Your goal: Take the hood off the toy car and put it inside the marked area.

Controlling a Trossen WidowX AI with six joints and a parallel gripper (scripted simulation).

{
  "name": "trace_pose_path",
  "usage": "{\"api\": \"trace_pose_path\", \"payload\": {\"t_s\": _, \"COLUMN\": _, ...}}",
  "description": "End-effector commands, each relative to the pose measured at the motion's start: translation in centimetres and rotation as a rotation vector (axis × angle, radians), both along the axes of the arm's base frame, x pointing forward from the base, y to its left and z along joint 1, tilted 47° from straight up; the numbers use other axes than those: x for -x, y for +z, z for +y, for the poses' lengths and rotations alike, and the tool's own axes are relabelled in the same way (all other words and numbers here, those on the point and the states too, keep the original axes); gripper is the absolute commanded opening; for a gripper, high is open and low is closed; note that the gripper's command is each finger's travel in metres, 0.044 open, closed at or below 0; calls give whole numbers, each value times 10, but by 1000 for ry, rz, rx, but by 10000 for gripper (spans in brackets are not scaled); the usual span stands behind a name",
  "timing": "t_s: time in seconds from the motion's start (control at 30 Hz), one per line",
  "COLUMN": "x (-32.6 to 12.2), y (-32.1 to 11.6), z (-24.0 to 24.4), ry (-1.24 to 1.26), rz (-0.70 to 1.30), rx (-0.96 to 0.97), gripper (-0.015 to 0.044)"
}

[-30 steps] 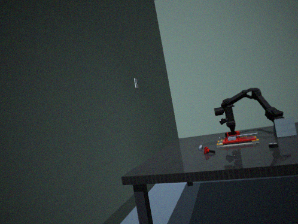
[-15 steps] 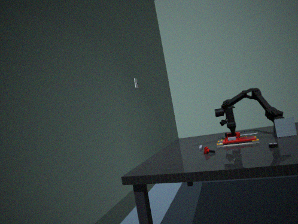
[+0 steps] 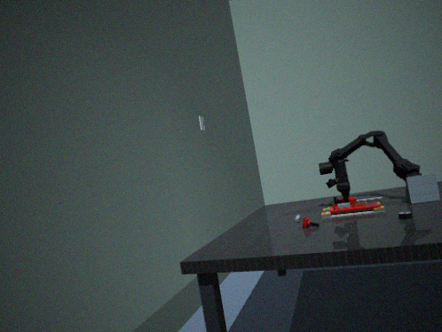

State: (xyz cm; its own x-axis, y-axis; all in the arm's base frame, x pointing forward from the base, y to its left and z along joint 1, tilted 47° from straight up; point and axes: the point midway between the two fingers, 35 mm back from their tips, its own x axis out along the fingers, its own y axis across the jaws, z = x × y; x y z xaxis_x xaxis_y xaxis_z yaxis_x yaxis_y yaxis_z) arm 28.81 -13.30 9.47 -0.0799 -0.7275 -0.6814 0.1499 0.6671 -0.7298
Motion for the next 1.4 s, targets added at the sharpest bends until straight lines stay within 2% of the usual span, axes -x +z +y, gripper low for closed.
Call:
{"api": "trace_pose_path", "payload": {"t_s": 0.0, "x": 0, "y": -2, "z": -1, "ry": 6, "rz": 4, "rx": 3, "gripper": 0}}
{"api": "trace_pose_path", "payload": {"t_s": 0.6, "x": 1, "y": -7, "z": -7, "ry": 6, "rz": 4, "rx": 3, "gripper": 0}}
{"api": "trace_pose_path", "payload": {"t_s": 1.17, "x": 0, "y": -4, "z": -4, "ry": 1, "rz": 0, "rx": 0, "gripper": 440}}
{"api": "trace_pose_path", "payload": {"t_s": 1.37, "x": -5, "y": 33, "z": 38, "ry": 5, "rz": -1, "rx": 2, "gripper": 440}}
